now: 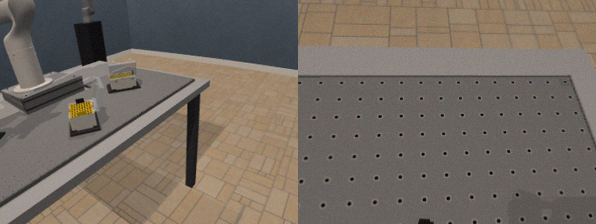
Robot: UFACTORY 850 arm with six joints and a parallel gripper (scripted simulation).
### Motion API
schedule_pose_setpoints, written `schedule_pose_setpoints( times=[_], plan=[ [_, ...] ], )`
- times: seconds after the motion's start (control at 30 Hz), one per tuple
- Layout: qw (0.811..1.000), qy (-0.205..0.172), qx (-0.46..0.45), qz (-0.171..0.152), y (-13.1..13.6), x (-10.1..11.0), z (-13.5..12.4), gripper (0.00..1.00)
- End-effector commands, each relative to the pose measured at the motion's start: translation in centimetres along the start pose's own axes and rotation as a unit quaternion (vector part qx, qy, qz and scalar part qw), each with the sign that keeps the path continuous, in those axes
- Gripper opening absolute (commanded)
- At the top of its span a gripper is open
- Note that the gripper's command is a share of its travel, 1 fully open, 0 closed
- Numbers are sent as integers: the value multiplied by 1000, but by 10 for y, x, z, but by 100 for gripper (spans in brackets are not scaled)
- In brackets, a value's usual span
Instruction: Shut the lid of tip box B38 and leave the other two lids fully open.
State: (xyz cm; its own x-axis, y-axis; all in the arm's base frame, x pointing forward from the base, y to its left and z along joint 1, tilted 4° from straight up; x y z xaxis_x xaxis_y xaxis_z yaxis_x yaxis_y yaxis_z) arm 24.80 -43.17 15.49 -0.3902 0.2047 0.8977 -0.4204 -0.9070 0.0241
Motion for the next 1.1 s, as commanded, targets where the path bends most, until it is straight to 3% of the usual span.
schedule_pose_setpoints(
  times=[0.0, 0.53, 0.57, 1.07],
  plan=[
    [1000, 1, 0, -1, 0, 0, 1, 100],
    [1000, 1, 0, -1, 0, 0, 1, 100],
    [1000, 16, -7, -1, -2, -1, 2, 100],
    [998, 49, -25, -2, -37, -14, 46, 100]
  ],
)
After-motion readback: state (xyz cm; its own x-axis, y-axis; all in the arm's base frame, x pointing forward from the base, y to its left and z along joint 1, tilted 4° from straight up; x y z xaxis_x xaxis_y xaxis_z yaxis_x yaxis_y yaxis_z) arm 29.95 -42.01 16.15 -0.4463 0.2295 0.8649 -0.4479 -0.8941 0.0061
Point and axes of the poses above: the point where the finger pads meet when closed, its own x axis back along the fingers, its own y axis across the jaws, z = x × y, the point moved 9 cm from there along x, back along the fingers, and after that the axes turned 13 degrees about -x, right-handed, at the moved point
